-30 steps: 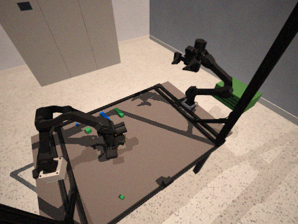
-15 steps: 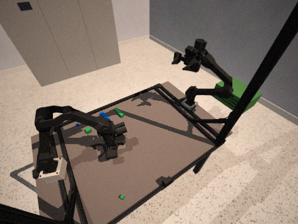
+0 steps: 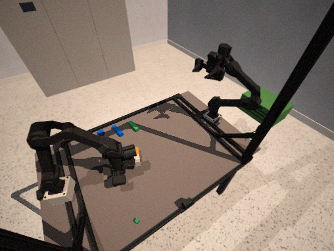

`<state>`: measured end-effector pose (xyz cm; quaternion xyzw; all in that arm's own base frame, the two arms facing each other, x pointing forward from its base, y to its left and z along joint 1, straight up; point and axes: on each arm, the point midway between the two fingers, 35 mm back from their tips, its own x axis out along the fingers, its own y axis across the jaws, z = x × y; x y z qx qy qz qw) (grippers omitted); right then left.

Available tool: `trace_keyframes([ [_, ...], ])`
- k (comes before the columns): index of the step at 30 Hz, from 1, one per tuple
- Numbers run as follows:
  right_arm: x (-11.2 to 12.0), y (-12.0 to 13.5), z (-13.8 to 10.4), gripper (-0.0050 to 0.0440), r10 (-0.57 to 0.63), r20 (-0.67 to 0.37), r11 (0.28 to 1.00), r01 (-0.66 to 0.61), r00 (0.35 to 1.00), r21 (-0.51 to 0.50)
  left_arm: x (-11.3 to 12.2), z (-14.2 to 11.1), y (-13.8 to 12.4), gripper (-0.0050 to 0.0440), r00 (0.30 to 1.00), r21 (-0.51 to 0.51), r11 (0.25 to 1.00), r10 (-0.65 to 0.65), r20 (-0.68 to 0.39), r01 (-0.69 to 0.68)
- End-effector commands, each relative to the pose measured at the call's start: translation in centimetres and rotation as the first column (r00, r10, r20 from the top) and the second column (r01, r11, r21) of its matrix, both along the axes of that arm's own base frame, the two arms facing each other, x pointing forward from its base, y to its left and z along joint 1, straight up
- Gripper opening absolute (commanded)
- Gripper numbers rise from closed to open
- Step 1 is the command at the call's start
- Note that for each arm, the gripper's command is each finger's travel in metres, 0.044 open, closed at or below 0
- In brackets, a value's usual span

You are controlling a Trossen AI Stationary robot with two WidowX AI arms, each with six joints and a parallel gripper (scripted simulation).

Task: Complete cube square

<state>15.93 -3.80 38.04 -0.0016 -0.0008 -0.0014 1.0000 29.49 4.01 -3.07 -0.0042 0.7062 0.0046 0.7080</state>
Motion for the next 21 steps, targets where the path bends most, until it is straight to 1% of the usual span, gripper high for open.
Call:
trace_keyframes([
  [1, 0.0, 0.0, 0.0, 0.04, 0.003, 0.0, 1.0, -0.003, 1.0, 0.004, -0.4, 0.1, -0.3, 0.0, 1.0, 0.001, 1.0, 0.003, 0.004, -0.003],
  [3, 0.0, 0.0, 0.0, 0.04, 0.003, 0.0, 1.0, -0.003, 1.0, 0.004, -0.3, 1.0, -0.2, 0.0, 1.0, 0.001, 1.0, 0.002, 0.003, -0.002],
  [6, 0.0, 0.0, 0.0, 0.04, 0.003, 0.0, 1.0, -0.003, 1.0, 0.004, -0.1, 4.1, -0.1, 0.0, 1.0, 0.0, 1.0, 0.0, 0.0, 0.0],
  [8, 0.0, 0.0, 0.0, 0.04, 0.003, 0.0, 1.0, -0.003, 1.0, 0.004, -0.1, 4.1, -0.1, 0.0, 1.0, 0.0, 1.0, 0.0, 0.0, 0.0],
  [10, 0.0, 0.0, 0.0, 0.04, 0.003, 0.0, 1.0, -0.003, 1.0, 0.004, -0.1, 4.8, -0.1, 0.0, 1.0, 0.0, 1.0, 0.0, 0.0, 0.0],
  [16, 0.0, 0.0, 0.0, 0.04, 0.003, 0.0, 1.0, -0.003, 1.0, 0.004, -0.1, 4.6, 0.0, 0.0, 1.0, 0.0, 1.0, 0.001, -0.005, -0.001],
  [18, 0.0, 0.0, 0.0, 0.04, 0.003, 0.0, 1.0, -0.003, 1.0, 0.004, 0.7, 5.4, 0.9, 0.0, 1.0, -0.001, 1.0, -0.001, -0.004, 0.001],
  [21, 0.0, 0.0, 0.0, 0.04, 0.003, 0.0, 1.0, -0.003, 1.0, 0.004, 2.3, 7.4, 3.4, 0.0, 1.0, -0.001, 1.0, -0.005, -0.004, 0.005],
])
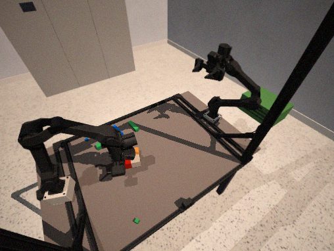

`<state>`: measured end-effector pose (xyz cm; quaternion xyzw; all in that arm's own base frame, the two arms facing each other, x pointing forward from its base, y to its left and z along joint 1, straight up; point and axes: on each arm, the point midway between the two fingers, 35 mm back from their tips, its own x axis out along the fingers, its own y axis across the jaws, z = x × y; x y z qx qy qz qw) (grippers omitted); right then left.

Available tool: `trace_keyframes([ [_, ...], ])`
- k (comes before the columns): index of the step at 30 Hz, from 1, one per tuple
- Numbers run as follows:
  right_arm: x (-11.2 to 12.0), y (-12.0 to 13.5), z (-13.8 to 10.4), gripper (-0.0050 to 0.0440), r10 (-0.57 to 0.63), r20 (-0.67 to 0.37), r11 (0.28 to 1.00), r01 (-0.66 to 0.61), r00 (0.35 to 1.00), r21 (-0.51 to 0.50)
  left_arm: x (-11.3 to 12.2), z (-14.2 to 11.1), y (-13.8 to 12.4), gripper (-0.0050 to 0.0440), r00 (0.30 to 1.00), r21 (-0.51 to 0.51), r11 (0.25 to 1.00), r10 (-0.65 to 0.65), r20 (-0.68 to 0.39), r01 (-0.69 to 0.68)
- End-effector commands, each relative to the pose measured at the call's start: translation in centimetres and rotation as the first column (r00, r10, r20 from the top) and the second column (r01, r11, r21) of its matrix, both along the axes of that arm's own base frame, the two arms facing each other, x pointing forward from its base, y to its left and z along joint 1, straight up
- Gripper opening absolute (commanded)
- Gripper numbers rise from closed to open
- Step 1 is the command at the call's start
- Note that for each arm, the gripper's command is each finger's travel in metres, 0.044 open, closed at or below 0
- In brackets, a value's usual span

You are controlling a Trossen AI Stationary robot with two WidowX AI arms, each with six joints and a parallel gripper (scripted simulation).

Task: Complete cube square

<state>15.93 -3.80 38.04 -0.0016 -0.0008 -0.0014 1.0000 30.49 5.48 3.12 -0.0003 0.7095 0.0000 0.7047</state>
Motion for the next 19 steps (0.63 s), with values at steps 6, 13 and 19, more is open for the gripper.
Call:
trace_keyframes([
  [6, 0.0, 0.0, 0.0, 0.04, 0.003, 0.0, 1.0, -0.003, 1.0, 0.004, 2.7, 4.0, 5.5, 0.0, 1.0, 0.0, 1.0, 0.002, 0.006, -0.002],
  [13, 0.0, 0.0, 0.0, 0.04, 0.003, 0.0, 1.0, -0.003, 1.0, 0.004, 3.1, 5.0, 6.8, 0.0, 1.0, 0.001, 1.0, 0.0, 0.007, 0.0],
  [19, 0.0, 0.0, 0.0, 0.04, 0.003, 0.0, 1.0, -0.003, 1.0, 0.004, 3.1, 5.0, 6.8, 0.0, 1.0, 0.001, 1.0, 0.0, 0.007, 0.0],
])
